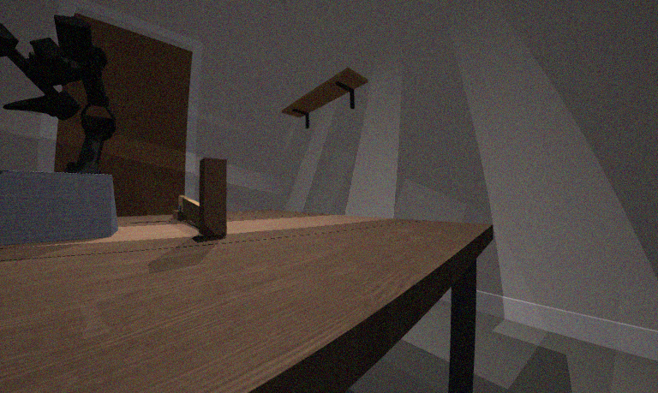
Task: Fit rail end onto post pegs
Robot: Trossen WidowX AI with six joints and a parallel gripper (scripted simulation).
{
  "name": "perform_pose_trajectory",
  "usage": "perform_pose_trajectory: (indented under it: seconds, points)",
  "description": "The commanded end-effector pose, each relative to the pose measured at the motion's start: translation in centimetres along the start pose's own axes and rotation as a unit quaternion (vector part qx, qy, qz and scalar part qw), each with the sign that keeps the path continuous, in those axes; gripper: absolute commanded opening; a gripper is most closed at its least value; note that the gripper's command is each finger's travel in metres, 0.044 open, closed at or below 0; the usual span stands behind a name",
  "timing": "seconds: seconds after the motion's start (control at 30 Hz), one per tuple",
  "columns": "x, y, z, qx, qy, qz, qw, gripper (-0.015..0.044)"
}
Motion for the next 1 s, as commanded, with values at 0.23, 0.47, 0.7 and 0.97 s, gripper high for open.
perform_pose_trajectory:
  seconds: [0.23,0.47,0.7,0.97]
  points:
    - [-5.2,11.2,-3.8,-0.145,-0.121,-0.482,0.855,0.044]
    - [-5.5,21.0,-6.6,-0.214,-0.218,-0.754,0.582,0.044]
    - [-3.9,29.7,-7.8,-0.264,-0.287,-0.876,0.283,0.044]
    - [-2.6,33.4,-8.0,-0.284,-0.316,-0.892,0.152,0.044]
Point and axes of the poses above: the point midway between the two fingers, 35 mm back from their tips, its own z axis out along the fingers, its own y axis across the jaws, x = y × z, the point moved 10 cm from there along -z, back along the fingers, and after that the axes turned 12 degrees about z, right-handed, at the moved point
